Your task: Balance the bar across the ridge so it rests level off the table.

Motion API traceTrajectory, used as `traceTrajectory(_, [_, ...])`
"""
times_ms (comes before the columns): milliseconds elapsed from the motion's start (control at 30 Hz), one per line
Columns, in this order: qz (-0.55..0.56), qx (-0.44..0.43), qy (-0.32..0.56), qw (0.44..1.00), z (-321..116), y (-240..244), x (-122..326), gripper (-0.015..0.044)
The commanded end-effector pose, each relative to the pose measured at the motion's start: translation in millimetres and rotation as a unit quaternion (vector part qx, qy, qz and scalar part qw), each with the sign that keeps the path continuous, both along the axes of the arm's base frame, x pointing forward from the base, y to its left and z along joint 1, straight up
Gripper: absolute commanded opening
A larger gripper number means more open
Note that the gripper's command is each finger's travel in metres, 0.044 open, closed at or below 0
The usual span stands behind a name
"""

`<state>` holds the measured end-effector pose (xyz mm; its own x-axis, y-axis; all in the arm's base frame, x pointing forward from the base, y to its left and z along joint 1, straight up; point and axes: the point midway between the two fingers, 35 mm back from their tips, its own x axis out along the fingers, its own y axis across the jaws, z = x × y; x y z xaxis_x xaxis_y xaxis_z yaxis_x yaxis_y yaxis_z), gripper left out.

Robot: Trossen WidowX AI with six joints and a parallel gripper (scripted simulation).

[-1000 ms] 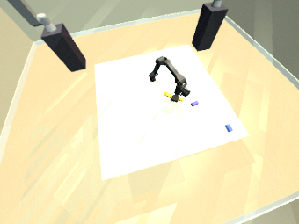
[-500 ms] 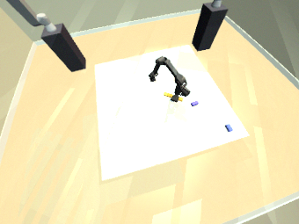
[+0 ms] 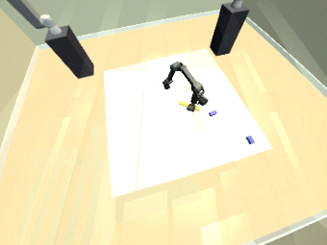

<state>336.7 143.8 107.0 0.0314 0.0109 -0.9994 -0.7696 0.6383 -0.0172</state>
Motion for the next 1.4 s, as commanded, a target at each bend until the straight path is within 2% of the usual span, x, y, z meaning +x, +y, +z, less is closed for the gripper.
traceTrajectory(0, [0.000, 0.000, 0.000, 1.000, -0.1, 0.0, 0.0, 0.0172])
traceTrajectory(600, [0.000, 0.000, 0.000, 1.000, -0.1, 0.0, 0.0, 0.0185])
traceTrajectory(933, [0.000, 0.000, 0.000, 1.000, -0.1, 0.0, 0.0, 0.0440])
traceTrajectory(1067, [0.000, 0.000, -0.001, 1.000, 7.0, 0.4, 0.9, 0.0440])
traceTrajectory(1367, [0.000, 0.004, -0.008, 1.000, 98.0, -1.2, -3.1, 0.0440])
